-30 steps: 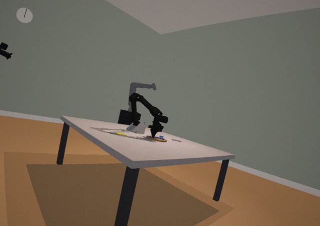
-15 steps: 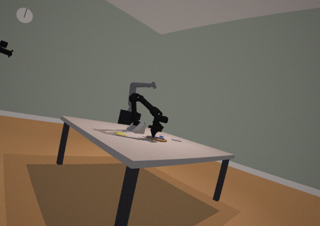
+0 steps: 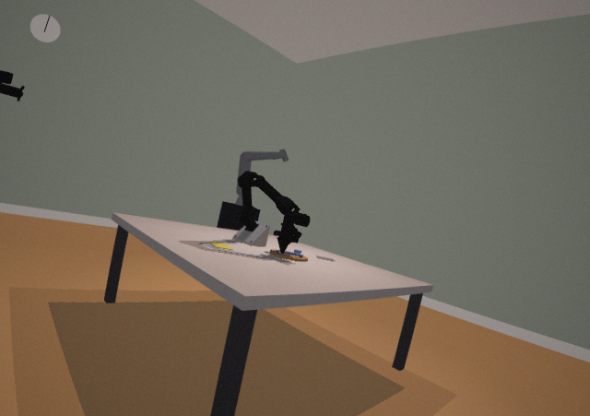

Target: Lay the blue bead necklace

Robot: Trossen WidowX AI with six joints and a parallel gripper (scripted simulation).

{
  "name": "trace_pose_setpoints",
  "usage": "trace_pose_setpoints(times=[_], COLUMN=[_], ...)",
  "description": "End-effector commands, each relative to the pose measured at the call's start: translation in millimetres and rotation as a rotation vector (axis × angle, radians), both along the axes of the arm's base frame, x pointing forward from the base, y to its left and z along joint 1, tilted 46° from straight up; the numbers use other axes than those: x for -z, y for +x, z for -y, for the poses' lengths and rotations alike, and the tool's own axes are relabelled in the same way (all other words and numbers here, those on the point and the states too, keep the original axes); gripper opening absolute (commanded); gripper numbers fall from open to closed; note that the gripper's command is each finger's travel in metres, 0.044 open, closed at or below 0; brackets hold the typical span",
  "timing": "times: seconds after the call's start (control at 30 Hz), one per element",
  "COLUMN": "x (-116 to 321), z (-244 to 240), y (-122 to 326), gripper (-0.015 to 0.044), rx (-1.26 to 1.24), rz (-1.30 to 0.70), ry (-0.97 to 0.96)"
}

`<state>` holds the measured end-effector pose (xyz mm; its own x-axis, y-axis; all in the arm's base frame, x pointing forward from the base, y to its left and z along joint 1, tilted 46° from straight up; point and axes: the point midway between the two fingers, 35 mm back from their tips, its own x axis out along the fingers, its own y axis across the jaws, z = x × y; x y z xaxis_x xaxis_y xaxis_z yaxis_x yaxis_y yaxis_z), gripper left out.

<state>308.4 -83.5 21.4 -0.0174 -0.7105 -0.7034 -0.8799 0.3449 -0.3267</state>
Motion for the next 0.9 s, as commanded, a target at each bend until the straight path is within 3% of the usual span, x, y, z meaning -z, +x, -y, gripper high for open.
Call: trace_pose_setpoints(times=[0.0, 0.87], x=[-0.3, -7.6], z=[0.0, 10.0], y=[0.2, 4.1], gripper=[0.0, 0.0], rx=[0.0, -0.001], rz=[0.001, -0.006], ry=[0.0, -0.005])
